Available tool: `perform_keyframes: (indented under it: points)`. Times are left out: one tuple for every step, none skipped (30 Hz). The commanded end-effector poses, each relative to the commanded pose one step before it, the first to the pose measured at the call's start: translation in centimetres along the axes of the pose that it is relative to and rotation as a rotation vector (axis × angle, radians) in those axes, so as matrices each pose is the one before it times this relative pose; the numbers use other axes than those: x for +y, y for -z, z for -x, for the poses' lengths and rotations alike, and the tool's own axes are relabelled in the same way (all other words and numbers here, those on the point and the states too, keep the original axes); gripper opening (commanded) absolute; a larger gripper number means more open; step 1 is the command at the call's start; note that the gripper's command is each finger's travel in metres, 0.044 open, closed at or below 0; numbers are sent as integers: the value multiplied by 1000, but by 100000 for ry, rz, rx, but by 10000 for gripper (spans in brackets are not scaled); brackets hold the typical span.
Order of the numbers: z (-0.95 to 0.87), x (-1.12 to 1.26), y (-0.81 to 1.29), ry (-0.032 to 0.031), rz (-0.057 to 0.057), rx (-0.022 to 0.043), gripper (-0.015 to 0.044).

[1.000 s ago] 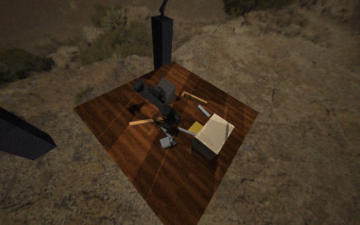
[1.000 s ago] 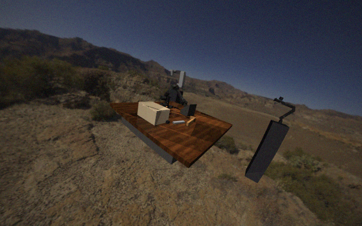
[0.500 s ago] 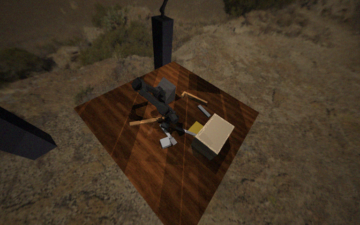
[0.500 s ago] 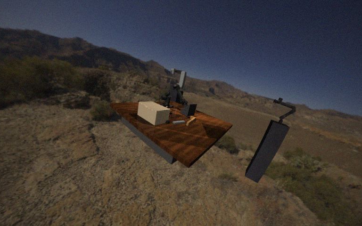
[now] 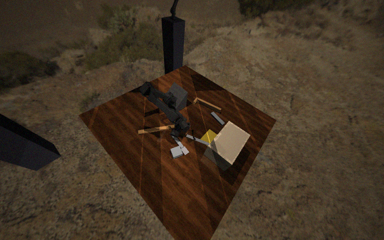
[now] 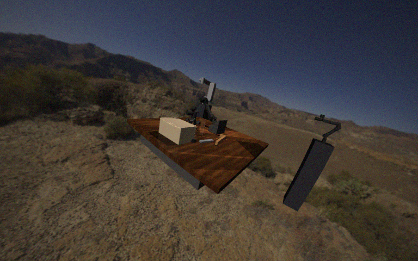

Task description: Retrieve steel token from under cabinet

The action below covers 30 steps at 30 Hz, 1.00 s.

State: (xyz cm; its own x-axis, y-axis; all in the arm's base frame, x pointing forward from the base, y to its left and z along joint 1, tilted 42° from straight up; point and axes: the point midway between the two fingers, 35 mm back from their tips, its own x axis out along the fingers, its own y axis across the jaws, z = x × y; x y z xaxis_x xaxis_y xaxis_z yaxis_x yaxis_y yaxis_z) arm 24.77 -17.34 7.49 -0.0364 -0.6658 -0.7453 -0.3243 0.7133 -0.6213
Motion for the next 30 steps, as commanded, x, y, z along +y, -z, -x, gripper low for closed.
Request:
perform_keyframes:
  points:
    - [51,515,15,-46,-1574,171,0]
    - [13,115,5,-15,-394,20,0]
    - [13,104,5,-13,-396,21,0]
    - [12,110,6,-13,-370,20,0]
    - [12,110,7,-12,-370,20,0]
    - [11,120,7,-13,-345,19,0]
    - [11,130,9,-14,-344,19,0]
    - [10,129,9,-13,-323,18,0]
    - [10,136,10,-13,-321,18,0]
    - [9,135,11,-12,-299,17,0]
    - [9,143,13,-12,-296,17,0]
    - [8,142,13,-11,-274,16,0]
    - [8,144,15,-11,-273,16,0]
    - [8,143,16,-9,-273,17,0]
    - [8,143,17,-8,-273,17,0]
    - [8,143,18,-6,-273,17,0]
    - [8,142,20,-5,-273,18,0]
    - [8,142,21,-4,-273,18,0]
    - [7,142,20,-2,-273,18,0]
    - [7,141,22,-1,-273,18,0]
    - [7,141,23,0,-273,19,0]
    - [7,140,24,2,-273,19,0]
    - [6,112,20,3,-220,15,0]
    - [3,61,7,2,-133,9,0]
    - [1,20,2,1,-44,3,0]
    - [0,-23,-3,1,3,0,0]
    - [-29,-231,-27,51,-7,91,26]
    - [-28,-182,-17,32,-59,96,52]
    - [-2,16,6,-5,-17,11,79]
    - [0,0,0,0,0,0,105]
